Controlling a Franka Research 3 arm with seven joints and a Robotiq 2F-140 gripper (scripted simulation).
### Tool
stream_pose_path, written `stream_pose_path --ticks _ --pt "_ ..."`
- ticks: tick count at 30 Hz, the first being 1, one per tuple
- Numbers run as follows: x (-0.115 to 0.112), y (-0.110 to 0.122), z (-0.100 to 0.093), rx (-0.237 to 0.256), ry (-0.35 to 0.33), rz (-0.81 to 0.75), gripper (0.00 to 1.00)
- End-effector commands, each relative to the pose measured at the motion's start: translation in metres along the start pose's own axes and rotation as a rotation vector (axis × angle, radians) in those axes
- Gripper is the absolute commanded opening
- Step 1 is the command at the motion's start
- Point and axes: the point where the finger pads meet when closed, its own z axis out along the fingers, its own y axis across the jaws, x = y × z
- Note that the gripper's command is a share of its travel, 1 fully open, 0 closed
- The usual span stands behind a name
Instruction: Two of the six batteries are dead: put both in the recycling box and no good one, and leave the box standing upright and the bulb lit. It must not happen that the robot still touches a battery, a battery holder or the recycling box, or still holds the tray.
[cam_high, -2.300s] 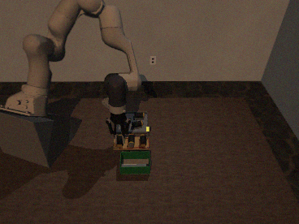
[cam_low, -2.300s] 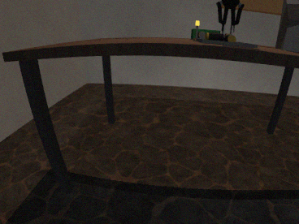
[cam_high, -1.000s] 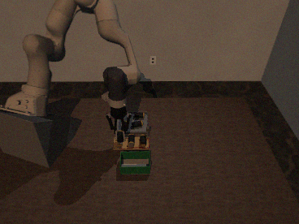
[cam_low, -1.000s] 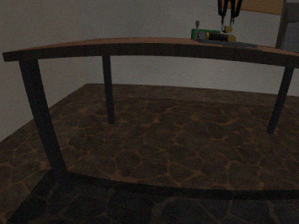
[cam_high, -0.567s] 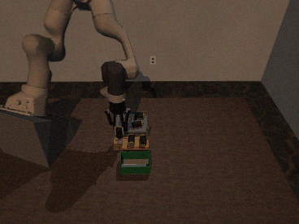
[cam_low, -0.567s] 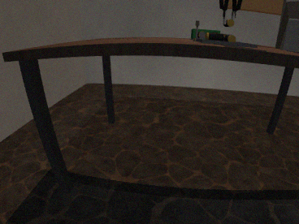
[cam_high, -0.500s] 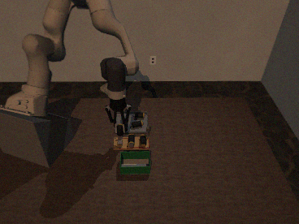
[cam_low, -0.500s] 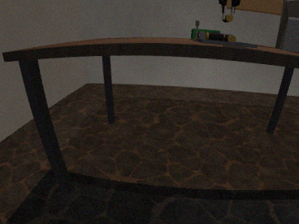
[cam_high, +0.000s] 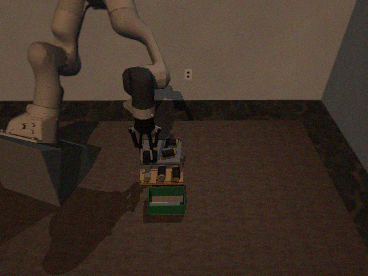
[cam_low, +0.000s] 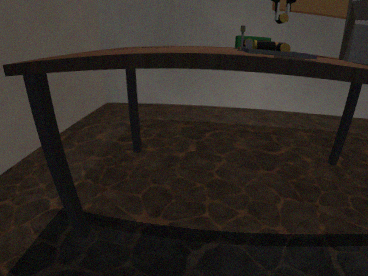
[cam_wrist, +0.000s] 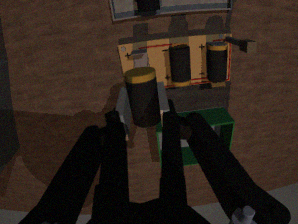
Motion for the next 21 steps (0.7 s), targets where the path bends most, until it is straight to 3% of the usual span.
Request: stream_pose_path --ticks 1,12,16,19,21 --pt "0.0 -0.001 -0.001 0.002 0.003 0.049 0.16" --pt "0.002 -0.001 -0.001 0.002 0.003 0.049 0.16" --pt "0.019 -0.001 -0.001 0.002 0.003 0.049 0.16" --pt "0.046 0.0 -0.001 0.002 0.003 0.049 0.16" --pt "0.046 0.0 -0.001 0.002 0.003 0.049 0.16"
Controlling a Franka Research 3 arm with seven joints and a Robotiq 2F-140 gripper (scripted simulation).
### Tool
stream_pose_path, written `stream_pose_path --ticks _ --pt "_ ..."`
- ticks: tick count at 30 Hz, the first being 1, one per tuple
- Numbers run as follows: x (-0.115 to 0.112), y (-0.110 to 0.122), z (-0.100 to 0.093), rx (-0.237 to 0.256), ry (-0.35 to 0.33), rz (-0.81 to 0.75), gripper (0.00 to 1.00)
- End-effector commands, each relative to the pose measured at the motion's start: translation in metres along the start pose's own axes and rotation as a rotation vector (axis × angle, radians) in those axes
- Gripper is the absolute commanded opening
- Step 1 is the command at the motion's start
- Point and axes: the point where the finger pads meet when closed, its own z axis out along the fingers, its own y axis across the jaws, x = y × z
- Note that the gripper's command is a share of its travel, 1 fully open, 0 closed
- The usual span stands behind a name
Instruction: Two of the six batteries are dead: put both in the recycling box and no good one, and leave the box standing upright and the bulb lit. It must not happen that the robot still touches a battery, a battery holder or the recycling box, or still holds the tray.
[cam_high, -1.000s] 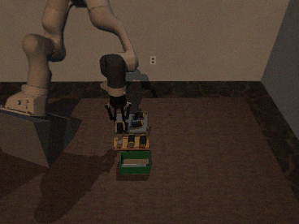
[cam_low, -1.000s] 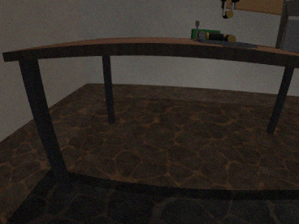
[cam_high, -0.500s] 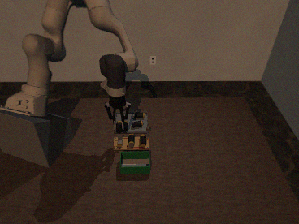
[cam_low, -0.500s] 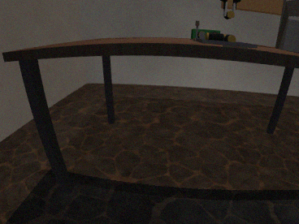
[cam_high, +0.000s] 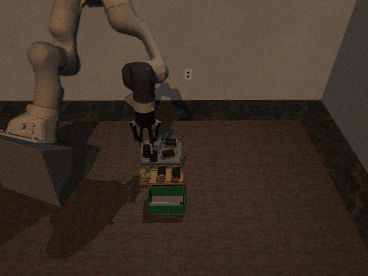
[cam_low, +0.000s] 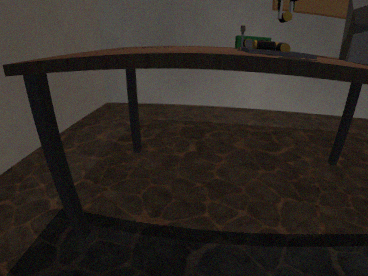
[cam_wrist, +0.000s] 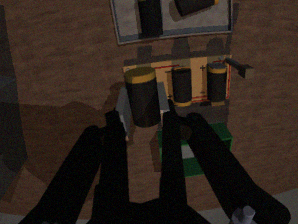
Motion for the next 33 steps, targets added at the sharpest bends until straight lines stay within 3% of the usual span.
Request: stream_pose_path --ticks 1,10,14,33 --pt "0.019 0.0 0.0 -0.003 -0.001 0.046 0.16" --pt "0.145 0.002 0.0 -0.003 -0.001 0.046 0.16" --pt "0.181 0.002 0.0 -0.003 -0.001 0.046 0.16" --pt "0.188 0.003 0.0 -0.003 0.0 0.091 0.16"
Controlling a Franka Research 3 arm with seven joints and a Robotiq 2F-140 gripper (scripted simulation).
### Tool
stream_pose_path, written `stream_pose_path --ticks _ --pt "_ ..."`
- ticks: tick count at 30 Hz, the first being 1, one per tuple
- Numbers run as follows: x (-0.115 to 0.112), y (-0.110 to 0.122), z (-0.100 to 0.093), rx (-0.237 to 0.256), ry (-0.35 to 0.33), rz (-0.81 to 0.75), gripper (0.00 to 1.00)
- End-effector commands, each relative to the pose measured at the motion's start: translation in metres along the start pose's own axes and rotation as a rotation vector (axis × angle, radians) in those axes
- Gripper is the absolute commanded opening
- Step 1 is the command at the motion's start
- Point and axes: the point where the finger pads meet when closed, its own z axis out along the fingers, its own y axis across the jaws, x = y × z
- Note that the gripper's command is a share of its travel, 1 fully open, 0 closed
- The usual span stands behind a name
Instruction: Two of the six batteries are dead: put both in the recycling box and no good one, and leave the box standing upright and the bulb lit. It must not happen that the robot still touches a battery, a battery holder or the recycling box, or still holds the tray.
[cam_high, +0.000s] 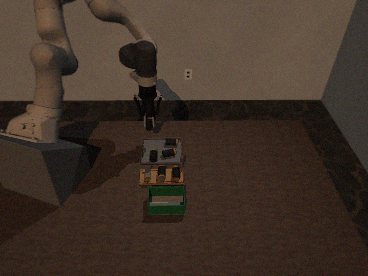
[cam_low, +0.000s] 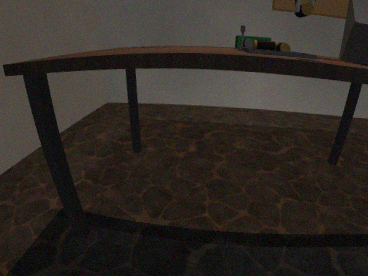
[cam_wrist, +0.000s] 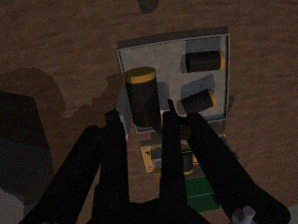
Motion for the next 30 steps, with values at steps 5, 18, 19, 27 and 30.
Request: stream_pose_path --ticks 5,18,19,27,30 --pt "0.001 -0.001 0.0 0.0 0.002 0.065 0.16" --pt "0.001 -0.001 0.041 0.0 0.002 0.065 0.16" --pt "0.001 -0.001 0.05 0.0 0.002 0.065 0.16" --pt "0.001 -0.001 0.07 0.0 0.002 0.065 0.16" --pt "0.001 -0.001 0.07 0.0 0.002 0.065 0.16"
